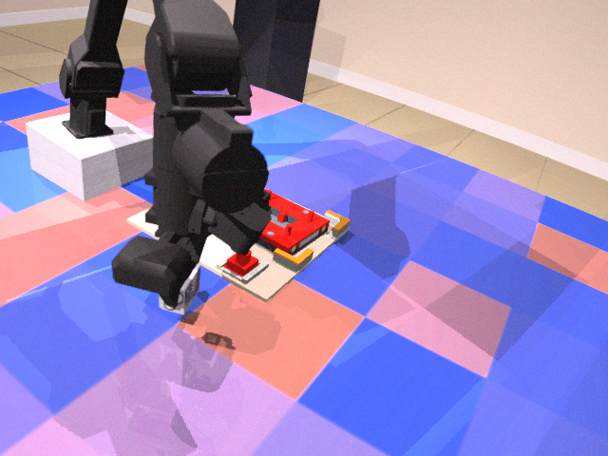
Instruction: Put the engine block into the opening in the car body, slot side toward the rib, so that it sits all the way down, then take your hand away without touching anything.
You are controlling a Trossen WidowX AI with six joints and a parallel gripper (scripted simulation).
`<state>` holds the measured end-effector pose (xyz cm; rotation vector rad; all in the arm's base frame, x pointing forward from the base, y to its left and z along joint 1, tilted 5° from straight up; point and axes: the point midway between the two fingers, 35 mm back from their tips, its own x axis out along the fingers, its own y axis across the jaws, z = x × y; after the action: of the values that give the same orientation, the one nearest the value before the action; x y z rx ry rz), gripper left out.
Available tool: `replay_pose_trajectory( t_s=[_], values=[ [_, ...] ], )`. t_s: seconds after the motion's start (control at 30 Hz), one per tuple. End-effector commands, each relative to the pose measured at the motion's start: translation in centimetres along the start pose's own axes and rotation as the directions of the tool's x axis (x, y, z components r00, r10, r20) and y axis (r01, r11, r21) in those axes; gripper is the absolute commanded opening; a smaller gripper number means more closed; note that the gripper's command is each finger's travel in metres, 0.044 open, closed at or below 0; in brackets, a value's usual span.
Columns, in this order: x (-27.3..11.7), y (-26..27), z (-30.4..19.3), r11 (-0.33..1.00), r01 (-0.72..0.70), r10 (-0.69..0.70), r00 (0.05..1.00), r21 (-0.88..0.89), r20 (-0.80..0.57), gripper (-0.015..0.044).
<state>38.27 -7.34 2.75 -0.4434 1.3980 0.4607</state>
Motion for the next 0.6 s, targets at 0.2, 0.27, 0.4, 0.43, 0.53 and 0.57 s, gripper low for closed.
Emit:
replay_pose_trajectory(
  t_s=[0.2, 0.27, 0.4, 0.43, 0.53, 0.57],
  values=[
    [-3.5, -0.4, 0.1, 1.000, 0.006, -0.006, 1.000, 0.005, 0.001, 0.0000],
    [-4.2, -0.4, 0.1, 1.000, 0.004, -0.004, 1.000, 0.007, -0.001, 0.0000],
    [-5.4, -0.4, 0.0, 1.000, 0.001, -0.001, 1.000, 0.011, -0.005, 0.0000],
    [-5.7, -0.4, 0.0, 1.000, 0.000, 0.000, 1.000, 0.012, -0.005, 0.0000],
    [-6.6, -0.4, -0.1, 1.000, -0.002, 0.002, 1.000, 0.015, -0.008, 0.0000],
    [-6.9, -0.3, -0.1, 1.000, -0.003, 0.003, 1.000, 0.016, -0.009, 0.0000]
  ],
)
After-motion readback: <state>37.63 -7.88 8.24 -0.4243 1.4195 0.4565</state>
